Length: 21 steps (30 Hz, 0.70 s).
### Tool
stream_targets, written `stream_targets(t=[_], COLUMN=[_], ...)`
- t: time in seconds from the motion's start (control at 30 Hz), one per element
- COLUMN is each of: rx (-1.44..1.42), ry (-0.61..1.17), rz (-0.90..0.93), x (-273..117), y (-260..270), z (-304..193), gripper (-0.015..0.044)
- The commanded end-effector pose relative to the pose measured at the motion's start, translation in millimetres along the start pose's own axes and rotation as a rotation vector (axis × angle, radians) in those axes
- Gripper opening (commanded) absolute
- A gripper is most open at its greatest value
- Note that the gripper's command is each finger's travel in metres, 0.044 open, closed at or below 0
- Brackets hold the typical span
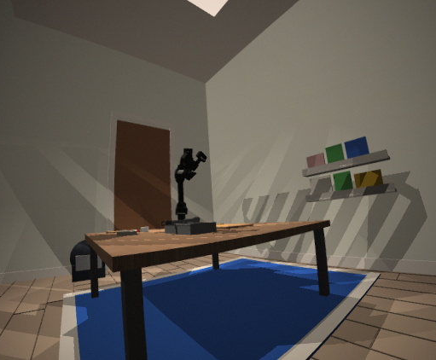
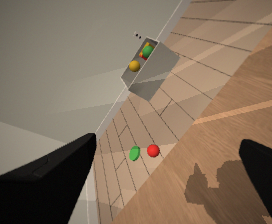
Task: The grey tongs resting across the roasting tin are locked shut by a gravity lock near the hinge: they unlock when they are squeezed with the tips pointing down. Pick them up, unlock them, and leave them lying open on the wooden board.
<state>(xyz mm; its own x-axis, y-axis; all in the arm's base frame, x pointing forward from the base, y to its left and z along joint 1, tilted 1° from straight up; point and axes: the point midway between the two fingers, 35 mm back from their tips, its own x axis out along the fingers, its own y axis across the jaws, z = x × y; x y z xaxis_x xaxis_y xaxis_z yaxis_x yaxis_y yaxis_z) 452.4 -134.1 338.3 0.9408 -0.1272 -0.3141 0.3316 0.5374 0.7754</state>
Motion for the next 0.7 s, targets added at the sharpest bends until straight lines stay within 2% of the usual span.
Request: stream_targets(t=[0.0,0.23,0.47,0.53,0.67], rx=[0.042,0.115,0.172,0.181,0.182], ry=[0.1,0.303,0.535,0.581,0.587], rz=[-0.217,-0.618,-1.007,-1.076,-1.085], x=[13.9,4.7,-42.3,-53.9,-55.4], y=[-63.0,-168.1,-247.9,-258.8,-260.1], z=[-25.8,-76.9,-125.8,-133.6,-134.6], gripper=[0.044,0.044,0.044,0.044,0.044])
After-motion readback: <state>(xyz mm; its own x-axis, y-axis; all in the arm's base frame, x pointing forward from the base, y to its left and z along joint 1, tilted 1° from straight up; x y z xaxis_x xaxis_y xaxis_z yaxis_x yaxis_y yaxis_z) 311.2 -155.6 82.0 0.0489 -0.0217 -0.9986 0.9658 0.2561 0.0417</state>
